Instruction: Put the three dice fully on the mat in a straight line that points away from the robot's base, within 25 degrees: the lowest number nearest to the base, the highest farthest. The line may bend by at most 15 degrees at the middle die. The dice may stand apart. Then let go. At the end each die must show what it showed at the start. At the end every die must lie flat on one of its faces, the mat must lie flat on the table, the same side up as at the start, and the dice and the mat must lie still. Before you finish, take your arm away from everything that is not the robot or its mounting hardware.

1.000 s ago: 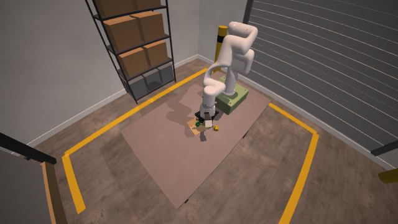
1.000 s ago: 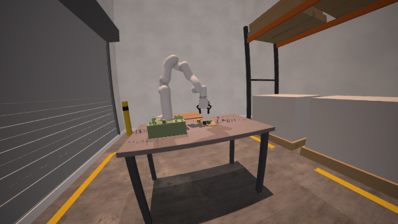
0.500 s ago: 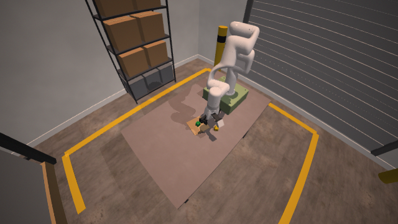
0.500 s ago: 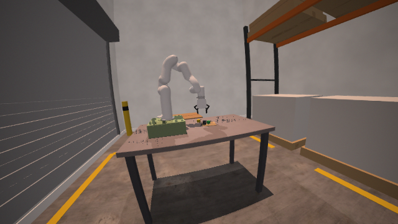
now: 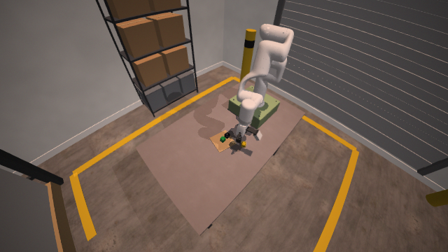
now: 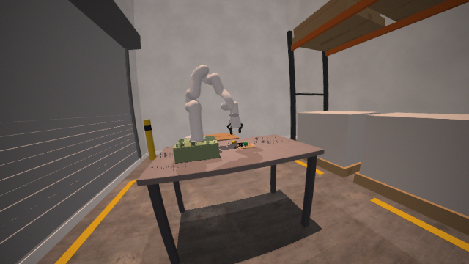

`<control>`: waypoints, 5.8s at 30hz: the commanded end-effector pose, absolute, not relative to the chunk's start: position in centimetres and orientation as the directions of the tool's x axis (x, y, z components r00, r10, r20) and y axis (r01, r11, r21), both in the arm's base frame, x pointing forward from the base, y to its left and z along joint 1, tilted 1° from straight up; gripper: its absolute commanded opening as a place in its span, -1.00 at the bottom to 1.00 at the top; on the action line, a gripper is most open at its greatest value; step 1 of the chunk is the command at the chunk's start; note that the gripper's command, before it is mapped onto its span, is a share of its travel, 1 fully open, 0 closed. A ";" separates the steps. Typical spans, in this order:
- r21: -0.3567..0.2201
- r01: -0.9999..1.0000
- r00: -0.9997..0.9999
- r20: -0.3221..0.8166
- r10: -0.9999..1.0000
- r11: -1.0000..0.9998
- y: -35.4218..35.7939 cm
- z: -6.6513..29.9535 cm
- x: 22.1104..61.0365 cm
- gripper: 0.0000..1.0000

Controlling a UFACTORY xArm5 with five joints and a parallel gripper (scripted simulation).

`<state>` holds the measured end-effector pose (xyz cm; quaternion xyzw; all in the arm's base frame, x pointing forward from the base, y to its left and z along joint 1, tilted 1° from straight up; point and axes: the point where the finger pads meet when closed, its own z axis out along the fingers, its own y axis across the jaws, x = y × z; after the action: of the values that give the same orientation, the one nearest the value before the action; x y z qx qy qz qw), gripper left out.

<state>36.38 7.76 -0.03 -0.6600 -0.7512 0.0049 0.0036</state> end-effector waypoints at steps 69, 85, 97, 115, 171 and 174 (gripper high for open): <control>-0.007 0.851 -0.526 0.002 0.851 0.526 10.1 -0.8 35.0 -0.05; -0.007 0.851 -0.526 0.002 0.851 0.526 10.1 -2.9 35.0 -0.05; -0.007 0.851 -0.526 0.002 0.851 0.526 10.1 -4.3 35.0 -0.05; -0.007 0.851 -0.526 0.002 0.851 0.526 10.1 -5.2 35.0 -0.05; -0.007 0.851 -0.526 0.002 0.851 0.526 10.1 -5.2 35.0 -0.05; -0.007 0.851 -0.526 0.002 0.851 0.526 10.1 -5.2 35.0 -0.05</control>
<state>34.89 10.10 -5.29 -0.4871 -0.8734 0.0038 0.0037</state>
